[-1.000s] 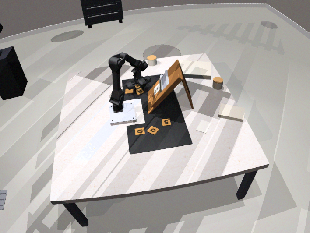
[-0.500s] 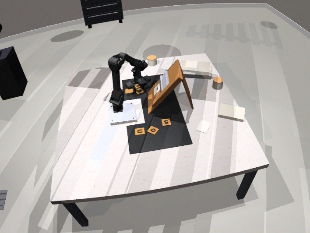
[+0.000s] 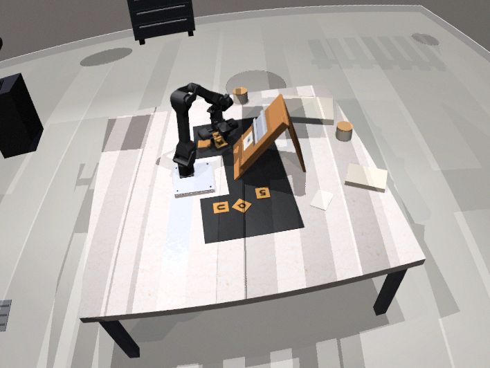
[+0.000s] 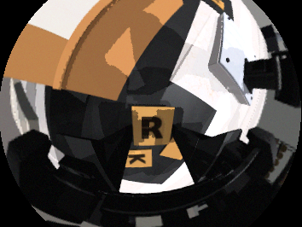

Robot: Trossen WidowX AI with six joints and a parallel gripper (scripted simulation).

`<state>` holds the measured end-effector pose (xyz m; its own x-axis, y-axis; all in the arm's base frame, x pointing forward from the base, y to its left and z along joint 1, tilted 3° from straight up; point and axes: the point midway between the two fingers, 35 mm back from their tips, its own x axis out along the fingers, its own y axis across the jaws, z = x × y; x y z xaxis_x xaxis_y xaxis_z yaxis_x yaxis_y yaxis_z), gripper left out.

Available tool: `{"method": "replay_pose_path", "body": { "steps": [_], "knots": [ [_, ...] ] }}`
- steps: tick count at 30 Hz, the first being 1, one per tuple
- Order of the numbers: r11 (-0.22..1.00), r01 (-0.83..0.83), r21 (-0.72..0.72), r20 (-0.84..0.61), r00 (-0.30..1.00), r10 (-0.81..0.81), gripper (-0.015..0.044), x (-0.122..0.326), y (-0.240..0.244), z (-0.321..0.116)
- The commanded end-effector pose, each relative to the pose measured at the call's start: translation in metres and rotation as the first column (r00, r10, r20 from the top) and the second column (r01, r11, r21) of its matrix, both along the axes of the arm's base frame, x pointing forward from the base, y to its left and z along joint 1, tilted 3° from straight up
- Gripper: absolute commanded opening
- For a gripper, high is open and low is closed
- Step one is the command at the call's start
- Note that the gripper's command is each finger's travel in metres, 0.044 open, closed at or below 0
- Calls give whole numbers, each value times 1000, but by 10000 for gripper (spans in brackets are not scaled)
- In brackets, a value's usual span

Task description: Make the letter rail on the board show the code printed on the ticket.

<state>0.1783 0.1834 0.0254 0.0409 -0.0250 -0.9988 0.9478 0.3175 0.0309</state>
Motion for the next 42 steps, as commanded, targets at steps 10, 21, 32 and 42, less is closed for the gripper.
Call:
{"method": "replay_pose_path", "body": {
  "steps": [10,21,32,42],
  "knots": [
    [1000,4,3,6,1000,-4,0,0,0,6],
    [1000,4,3,6,1000,-4,0,-1,0,10],
    [1000,4,3,6,1000,-4,0,-1,0,13],
    [1000,4,3,6,1000,-4,0,-1,0,16]
  ]
}}
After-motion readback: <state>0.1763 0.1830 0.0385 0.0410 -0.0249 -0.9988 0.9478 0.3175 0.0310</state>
